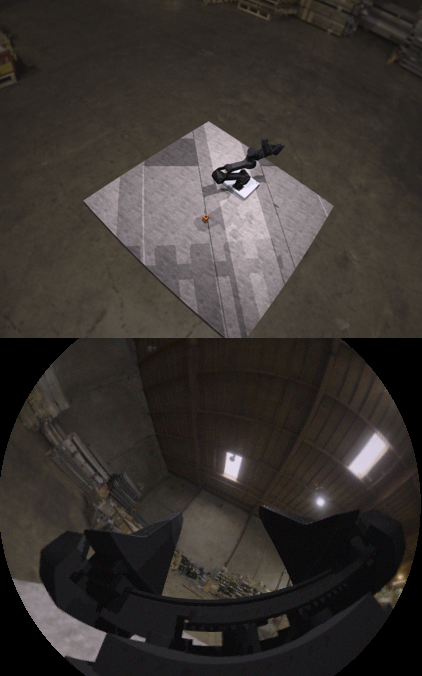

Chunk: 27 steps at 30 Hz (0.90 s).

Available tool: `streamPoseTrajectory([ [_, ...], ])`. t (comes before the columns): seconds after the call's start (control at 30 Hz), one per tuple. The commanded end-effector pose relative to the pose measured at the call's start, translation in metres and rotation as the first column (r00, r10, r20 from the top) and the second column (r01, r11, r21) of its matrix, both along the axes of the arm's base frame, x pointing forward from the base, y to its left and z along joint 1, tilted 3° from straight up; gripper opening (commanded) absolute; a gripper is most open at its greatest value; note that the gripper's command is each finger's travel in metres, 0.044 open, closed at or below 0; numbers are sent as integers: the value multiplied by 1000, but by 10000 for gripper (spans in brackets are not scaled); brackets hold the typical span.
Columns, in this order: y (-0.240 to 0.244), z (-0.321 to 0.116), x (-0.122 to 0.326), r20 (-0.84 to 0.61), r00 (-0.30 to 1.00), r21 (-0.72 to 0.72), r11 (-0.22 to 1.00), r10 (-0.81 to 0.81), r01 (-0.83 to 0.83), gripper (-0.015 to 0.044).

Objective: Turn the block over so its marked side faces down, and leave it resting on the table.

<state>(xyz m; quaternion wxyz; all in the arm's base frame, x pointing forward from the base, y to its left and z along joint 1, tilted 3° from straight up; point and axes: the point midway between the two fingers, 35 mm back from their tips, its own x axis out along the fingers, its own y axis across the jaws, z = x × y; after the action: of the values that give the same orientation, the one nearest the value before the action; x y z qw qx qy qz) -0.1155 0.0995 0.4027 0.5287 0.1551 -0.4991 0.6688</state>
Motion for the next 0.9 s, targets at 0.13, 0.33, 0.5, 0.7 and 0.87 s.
streamPoseTrajectory([
  [0.13, 29, -1, -14, 98, 991, -59, 994, -87, 93, 440],
  [0.33, 91, -13, -20, 247, 944, -198, 942, -218, 270, 440],
  [0.5, 149, -32, 0, 343, 888, -339, 841, -306, 421, 440],
  [0.7, 209, -62, 52, 420, 815, -506, 642, -399, 576, 440],
  [0.87, 241, -89, 113, 459, 754, -623, 435, -470, 650, 440],
])
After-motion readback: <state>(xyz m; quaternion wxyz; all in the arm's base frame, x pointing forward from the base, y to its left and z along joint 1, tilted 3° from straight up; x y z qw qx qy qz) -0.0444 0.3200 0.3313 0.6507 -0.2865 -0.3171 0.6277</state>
